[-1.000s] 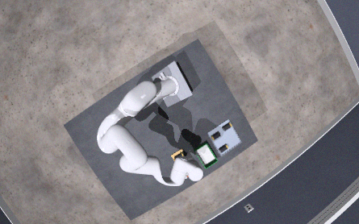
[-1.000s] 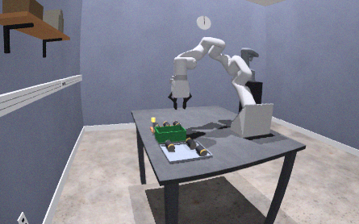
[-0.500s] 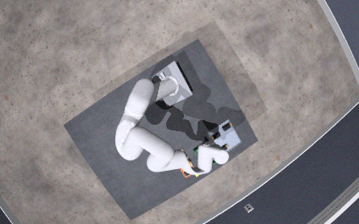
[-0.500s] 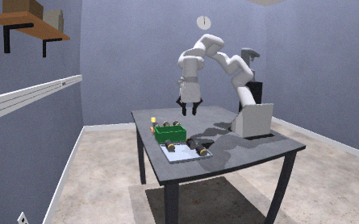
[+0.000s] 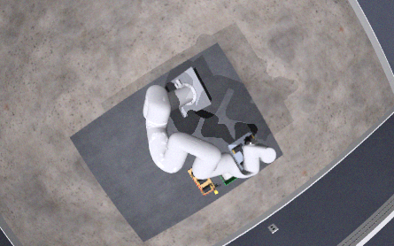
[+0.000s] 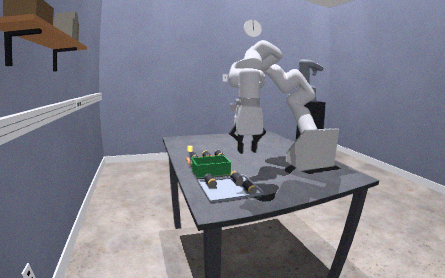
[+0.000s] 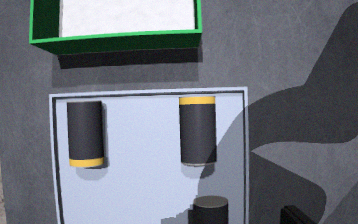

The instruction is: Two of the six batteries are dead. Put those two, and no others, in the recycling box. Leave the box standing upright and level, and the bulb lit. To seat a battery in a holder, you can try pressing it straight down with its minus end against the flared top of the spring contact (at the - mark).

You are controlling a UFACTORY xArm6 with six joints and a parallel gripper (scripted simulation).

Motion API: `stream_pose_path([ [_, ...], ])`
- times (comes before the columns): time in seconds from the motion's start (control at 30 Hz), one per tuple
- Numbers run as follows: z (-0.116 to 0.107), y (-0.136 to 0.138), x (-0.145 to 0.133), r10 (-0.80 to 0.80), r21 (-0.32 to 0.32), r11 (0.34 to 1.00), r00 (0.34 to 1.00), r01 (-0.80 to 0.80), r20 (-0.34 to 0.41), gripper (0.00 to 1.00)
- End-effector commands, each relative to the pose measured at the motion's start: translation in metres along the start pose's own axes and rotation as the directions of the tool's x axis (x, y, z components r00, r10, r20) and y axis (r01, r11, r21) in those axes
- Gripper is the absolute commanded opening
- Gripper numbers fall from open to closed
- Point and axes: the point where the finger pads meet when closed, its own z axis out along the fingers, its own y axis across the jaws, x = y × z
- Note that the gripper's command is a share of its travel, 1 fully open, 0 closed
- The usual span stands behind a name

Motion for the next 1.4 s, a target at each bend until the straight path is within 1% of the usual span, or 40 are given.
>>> stream_pose_path([
  [0.0,-0.001,-0.005,-0.037,0.001,-0.005,1.0,1.0,-0.001,-0.007,0.51],
  [0.1,-0.001,-0.005,-0.046,0.001,-0.005,1.0,1.0,-0.001,-0.007,0.51],
  [0.2,-0.001,-0.005,-0.05,0.001,-0.005,1.0,1.0,-0.001,-0.007,0.51],
  [1.1,0.0,-0.005,-0.051,-0.023,-0.006,1.0,1.0,0.023,-0.007,0.51],
  [1.17,0.011,-0.005,-0.051,-0.023,-0.006,1.0,1.0,0.023,-0.007,0.51],
  [1.3,0.065,-0.004,-0.05,-0.023,-0.006,1.0,1.0,0.023,-0.007,0.51],
  [1.37,0.077,-0.004,-0.05,-0.023,-0.006,1.0,1.0,0.023,-0.007,0.51],
])
